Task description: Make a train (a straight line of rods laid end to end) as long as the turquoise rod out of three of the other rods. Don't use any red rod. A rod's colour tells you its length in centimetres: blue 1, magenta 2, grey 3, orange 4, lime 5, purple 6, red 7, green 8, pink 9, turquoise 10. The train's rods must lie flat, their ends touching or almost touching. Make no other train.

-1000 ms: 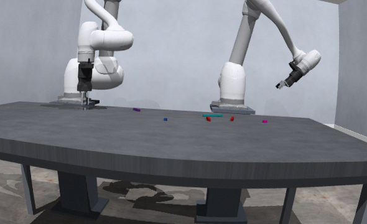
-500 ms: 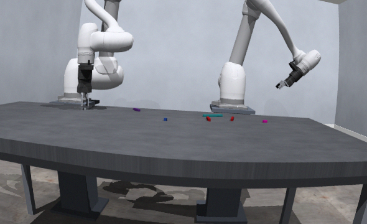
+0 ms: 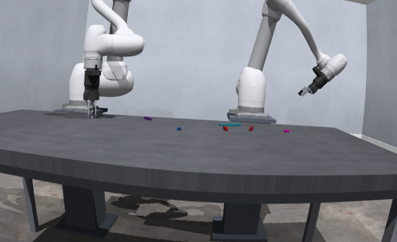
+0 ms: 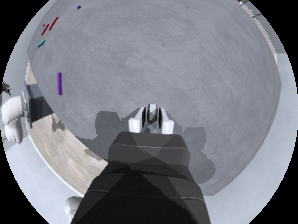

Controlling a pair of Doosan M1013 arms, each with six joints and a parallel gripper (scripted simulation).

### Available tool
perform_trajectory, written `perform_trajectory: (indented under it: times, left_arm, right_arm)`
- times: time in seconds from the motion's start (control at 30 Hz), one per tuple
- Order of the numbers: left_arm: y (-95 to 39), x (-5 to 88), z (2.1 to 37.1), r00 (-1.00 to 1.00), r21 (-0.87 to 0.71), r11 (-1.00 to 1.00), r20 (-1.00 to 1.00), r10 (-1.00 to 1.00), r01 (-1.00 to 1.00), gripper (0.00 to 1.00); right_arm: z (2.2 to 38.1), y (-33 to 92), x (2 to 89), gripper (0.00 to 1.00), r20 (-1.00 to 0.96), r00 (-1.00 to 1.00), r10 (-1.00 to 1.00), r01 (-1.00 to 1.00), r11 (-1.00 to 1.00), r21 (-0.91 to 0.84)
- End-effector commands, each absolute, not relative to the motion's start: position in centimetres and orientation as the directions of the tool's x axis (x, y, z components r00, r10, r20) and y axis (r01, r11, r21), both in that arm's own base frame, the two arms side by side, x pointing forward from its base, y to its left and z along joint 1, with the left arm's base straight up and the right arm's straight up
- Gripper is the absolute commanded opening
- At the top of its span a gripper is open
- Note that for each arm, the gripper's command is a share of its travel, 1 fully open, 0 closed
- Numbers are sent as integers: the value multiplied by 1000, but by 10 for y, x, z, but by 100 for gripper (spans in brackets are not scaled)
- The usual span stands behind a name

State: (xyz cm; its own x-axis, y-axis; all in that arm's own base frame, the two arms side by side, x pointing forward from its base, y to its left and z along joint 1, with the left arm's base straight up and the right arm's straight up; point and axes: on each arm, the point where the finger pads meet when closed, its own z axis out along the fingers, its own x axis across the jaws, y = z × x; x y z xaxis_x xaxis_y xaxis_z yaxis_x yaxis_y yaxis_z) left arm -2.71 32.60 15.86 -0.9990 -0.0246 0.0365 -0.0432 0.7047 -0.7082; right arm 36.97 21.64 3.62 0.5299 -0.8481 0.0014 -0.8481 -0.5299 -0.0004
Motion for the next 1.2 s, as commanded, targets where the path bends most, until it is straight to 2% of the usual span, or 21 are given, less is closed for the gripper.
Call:
perform_trajectory:
  times: [0.0,1.17]
  left_arm:
    - [323,-30,159,-999,-706,707,38,-26,-45,100]
    - [323,-30,159,-999,-706,707,38,-26,-45,100]
  right_arm:
    - [35,215,369,54,-2,530,-848,-848,-530,-1]
    - [26,215,369,54,-2,530,-848,-848,-530,0]
